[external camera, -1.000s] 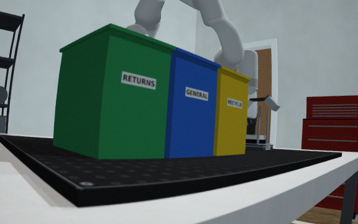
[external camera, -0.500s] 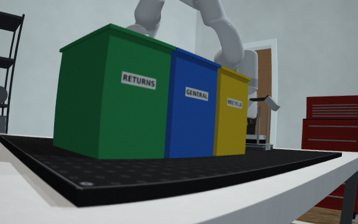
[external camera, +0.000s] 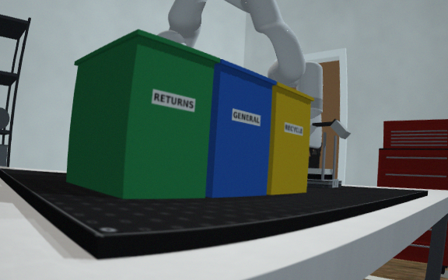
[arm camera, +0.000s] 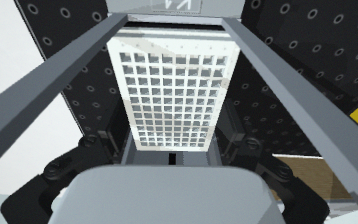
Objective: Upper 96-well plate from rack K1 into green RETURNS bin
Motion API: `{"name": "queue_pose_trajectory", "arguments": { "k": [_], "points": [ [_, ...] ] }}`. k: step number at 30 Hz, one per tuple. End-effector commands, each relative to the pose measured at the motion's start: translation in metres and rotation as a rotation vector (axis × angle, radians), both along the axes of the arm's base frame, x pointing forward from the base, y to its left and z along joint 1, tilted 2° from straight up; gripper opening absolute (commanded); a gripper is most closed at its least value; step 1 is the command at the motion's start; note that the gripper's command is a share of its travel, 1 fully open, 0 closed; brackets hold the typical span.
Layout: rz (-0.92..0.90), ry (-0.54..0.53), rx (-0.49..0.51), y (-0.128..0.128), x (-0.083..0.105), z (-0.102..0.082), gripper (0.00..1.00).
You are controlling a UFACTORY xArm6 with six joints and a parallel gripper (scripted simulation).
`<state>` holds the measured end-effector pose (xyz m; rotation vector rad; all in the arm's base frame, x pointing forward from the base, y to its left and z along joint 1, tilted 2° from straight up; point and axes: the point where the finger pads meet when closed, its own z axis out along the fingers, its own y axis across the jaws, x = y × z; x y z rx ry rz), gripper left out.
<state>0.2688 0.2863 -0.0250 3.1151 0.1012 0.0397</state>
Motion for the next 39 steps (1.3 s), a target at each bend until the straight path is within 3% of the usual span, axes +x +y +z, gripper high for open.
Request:
{"name": "queue_pose_trajectory", "arguments": {
  "k": [1, 19, 39],
  "points": [
    [0.0, -0.002, 0.003, 0.001, 0.001, 0.001, 0.0],
    [0.0, -0.002, 0.003, 0.001, 0.001, 0.001, 0.0],
    [0.0, -0.003, 0.003, 0.001, 0.001, 0.013, 0.0]
  ]
}}
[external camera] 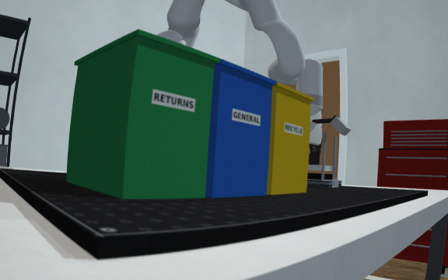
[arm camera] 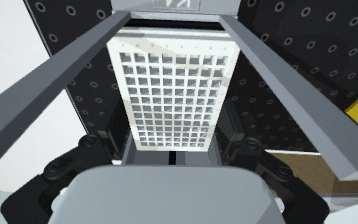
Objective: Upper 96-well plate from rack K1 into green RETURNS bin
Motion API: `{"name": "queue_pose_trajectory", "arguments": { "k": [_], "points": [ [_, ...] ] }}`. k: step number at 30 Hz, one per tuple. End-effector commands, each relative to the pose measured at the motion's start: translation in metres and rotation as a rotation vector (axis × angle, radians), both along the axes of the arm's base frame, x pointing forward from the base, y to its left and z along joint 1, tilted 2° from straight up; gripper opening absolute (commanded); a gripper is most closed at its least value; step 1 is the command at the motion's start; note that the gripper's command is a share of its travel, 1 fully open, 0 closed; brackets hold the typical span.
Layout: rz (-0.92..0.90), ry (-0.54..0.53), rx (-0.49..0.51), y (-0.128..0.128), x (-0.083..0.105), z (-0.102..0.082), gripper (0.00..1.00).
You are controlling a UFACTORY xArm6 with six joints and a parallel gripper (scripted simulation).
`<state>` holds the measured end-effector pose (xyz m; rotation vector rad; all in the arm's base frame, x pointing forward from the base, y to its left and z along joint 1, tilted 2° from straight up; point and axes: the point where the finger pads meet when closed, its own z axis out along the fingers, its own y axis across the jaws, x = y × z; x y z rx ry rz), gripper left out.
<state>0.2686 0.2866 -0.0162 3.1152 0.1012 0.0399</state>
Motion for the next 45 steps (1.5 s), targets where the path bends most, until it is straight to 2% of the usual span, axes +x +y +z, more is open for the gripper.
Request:
{"name": "queue_pose_trajectory", "arguments": {
  "k": [1, 24, 45],
  "points": [
    [0.0, -0.002, 0.003, 0.001, 0.001, 0.005, 0.0],
    [0.0, -0.002, 0.003, 0.001, 0.001, 0.012, 0.0],
    [0.0, -0.003, 0.003, 0.002, 0.0, 0.044, 0.0]
  ]
}}
